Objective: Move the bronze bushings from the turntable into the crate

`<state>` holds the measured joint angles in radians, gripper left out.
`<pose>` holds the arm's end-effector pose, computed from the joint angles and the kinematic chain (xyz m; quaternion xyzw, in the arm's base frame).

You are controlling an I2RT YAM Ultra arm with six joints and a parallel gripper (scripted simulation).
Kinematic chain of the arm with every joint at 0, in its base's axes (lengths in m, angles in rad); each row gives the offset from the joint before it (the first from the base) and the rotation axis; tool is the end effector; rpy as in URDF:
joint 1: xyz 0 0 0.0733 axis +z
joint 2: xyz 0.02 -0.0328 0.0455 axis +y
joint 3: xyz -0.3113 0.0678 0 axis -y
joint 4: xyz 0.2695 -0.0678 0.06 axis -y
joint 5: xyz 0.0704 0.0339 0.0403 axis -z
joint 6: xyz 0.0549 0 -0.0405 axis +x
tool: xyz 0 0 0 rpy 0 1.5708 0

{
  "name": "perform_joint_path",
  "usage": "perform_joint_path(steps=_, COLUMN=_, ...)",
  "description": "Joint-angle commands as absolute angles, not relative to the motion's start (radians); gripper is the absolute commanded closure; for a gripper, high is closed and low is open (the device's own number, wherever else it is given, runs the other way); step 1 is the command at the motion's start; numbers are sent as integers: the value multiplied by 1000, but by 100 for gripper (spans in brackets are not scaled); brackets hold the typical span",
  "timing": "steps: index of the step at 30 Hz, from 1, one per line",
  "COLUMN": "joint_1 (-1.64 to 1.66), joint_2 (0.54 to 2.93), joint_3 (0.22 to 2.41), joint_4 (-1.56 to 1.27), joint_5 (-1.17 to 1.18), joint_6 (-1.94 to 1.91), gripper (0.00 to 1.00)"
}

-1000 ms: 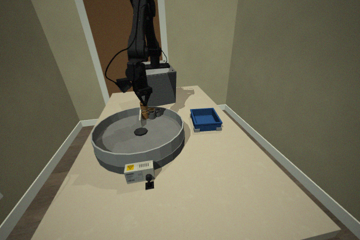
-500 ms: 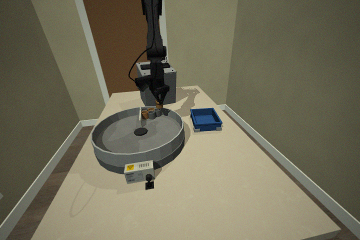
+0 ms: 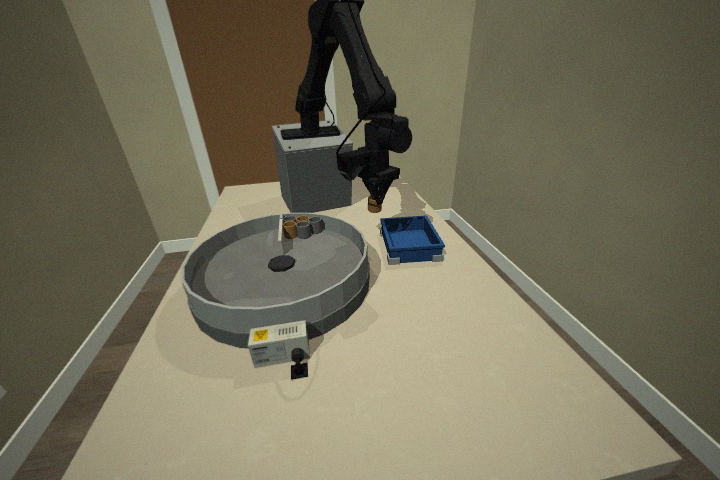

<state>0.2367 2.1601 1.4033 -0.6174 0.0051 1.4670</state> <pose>0.4416 0.1074 0.1133 0.5745 0.8126 0.0722 0.0665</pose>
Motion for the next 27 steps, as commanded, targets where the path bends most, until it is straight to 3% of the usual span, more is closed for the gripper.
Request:
perform_joint_path(steps=1, joint_1=313, joint_2=2186, joint_3=1499, joint_4=-668, joint_5=46, joint_6=1593, gripper=100)
perform_joint_path(steps=11, joint_1=434, joint_2=2299, joint_3=1706, joint_4=-776, joint_5=74, joint_6=1715, gripper=100)
perform_joint_path(steps=27, joint_1=450, joint_2=2323, joint_3=1770, joint_4=-815, joint_5=78, joint_6=1740, gripper=100)
